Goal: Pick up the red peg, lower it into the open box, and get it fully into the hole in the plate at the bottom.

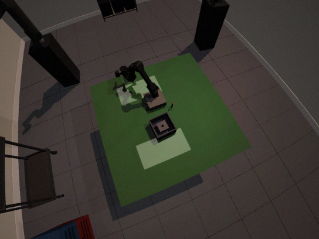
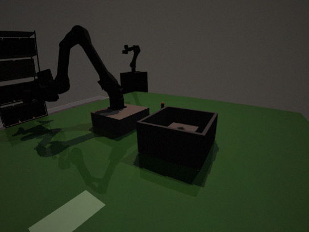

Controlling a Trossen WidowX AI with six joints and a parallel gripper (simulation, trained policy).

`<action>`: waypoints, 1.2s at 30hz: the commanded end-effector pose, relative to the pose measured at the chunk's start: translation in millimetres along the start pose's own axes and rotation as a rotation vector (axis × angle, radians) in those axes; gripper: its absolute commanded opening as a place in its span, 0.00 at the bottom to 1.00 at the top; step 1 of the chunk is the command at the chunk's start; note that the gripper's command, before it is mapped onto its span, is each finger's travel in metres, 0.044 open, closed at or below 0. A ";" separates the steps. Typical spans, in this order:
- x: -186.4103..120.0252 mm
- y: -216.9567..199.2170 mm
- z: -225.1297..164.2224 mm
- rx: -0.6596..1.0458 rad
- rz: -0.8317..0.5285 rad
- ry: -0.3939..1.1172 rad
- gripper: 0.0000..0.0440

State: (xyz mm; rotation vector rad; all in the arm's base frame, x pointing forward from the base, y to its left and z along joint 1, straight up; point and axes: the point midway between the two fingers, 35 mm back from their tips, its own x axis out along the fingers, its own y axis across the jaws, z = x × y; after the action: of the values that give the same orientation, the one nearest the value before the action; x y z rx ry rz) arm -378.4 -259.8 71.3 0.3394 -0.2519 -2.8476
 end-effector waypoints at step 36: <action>-432.3 323.1 -85.0 -0.282 0.962 0.395 1.00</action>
State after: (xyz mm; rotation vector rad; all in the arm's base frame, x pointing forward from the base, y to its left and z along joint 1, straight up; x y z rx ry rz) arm 81.9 -468.5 129.9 0.5282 0.0477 -1.8717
